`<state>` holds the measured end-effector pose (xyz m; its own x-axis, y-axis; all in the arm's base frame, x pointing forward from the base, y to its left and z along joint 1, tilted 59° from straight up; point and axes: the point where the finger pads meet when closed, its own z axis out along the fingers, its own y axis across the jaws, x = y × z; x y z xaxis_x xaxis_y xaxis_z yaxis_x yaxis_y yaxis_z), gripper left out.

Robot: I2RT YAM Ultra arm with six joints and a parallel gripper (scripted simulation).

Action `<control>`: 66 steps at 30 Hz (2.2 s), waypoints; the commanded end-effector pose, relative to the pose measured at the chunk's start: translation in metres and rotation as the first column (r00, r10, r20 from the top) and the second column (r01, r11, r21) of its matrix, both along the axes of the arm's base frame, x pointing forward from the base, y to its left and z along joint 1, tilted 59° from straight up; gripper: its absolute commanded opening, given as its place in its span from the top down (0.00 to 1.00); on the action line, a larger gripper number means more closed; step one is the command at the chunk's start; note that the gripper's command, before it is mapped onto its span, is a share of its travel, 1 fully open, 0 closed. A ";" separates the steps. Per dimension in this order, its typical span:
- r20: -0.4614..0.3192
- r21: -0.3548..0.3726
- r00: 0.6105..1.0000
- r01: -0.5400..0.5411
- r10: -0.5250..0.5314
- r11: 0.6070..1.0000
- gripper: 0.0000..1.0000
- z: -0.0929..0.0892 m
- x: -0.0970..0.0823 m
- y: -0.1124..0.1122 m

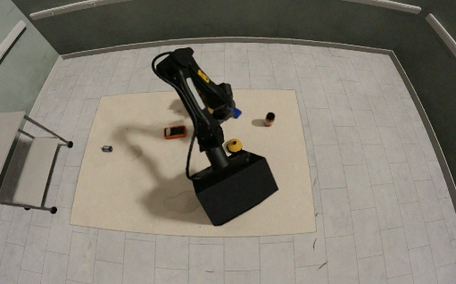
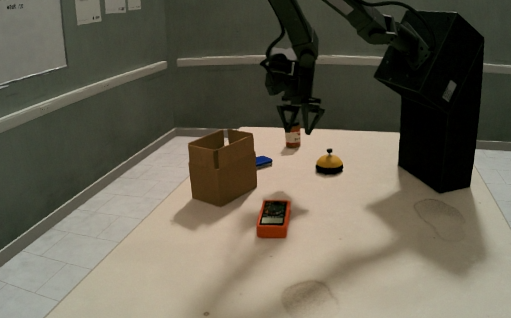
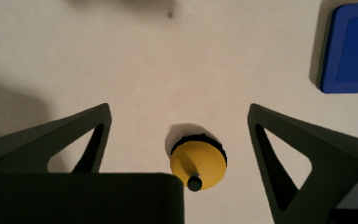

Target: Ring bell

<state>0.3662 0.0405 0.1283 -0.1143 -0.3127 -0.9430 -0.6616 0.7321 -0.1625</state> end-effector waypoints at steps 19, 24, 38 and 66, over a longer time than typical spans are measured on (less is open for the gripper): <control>-0.036 0.016 0.999 0.031 -0.030 0.999 0.00 -0.009 -0.004 -0.006; -0.306 0.172 0.928 0.274 -0.213 0.946 0.00 -0.052 -0.015 -0.033; -0.647 0.266 0.676 0.635 -0.354 0.726 0.00 -0.104 -0.042 -0.062; -0.640 0.272 0.679 0.638 -0.360 0.721 1.00 -0.099 -0.042 -0.064</control>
